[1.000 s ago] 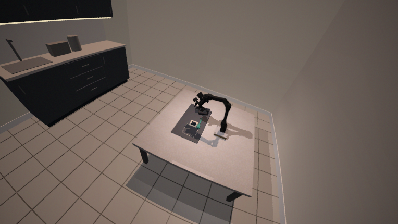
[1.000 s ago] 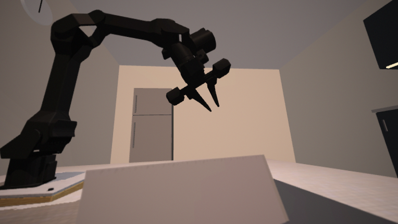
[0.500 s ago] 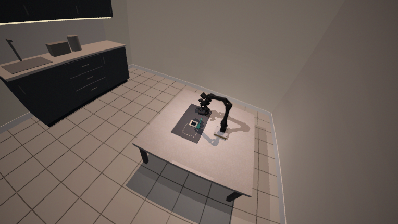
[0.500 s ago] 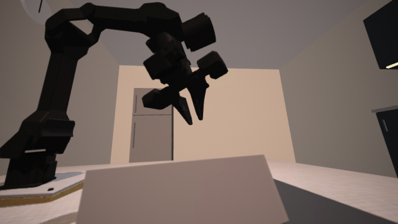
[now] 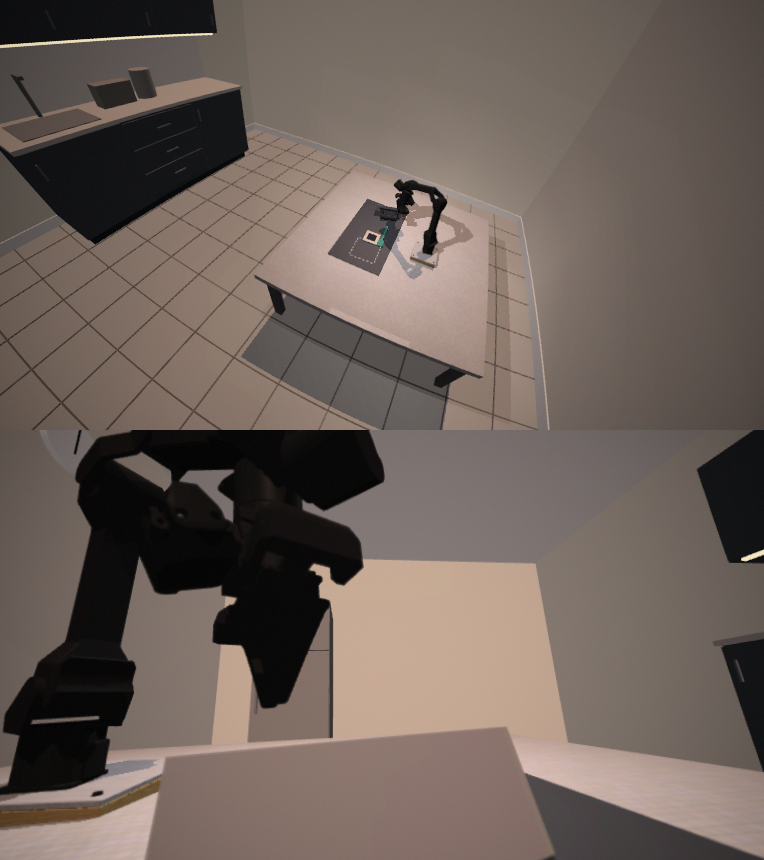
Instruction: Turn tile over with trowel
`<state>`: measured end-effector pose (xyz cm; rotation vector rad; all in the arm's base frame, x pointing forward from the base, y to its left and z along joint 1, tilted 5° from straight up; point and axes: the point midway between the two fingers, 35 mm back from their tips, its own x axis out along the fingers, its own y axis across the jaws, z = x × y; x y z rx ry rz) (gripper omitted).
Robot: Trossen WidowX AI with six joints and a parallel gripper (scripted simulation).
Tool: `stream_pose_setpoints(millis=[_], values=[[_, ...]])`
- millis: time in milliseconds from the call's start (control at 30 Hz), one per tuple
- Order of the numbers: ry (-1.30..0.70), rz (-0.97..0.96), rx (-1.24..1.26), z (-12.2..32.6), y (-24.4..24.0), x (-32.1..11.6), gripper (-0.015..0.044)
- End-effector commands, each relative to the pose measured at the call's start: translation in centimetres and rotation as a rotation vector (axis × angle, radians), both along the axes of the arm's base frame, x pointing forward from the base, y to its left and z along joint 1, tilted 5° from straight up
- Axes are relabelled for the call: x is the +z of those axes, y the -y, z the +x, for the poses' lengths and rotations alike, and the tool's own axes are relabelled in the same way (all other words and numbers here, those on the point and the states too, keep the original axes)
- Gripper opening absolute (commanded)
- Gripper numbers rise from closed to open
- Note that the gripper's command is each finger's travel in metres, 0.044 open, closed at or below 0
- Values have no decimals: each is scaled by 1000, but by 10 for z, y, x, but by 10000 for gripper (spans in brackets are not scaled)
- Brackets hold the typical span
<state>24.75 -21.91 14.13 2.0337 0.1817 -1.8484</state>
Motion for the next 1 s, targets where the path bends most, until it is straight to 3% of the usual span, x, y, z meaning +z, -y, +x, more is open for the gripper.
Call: stream_pose_setpoints(millis=[0,967], values=[[-33,57,-129,-25,7,-11,100],[-46,78,-192,-31,38,-25,100]])
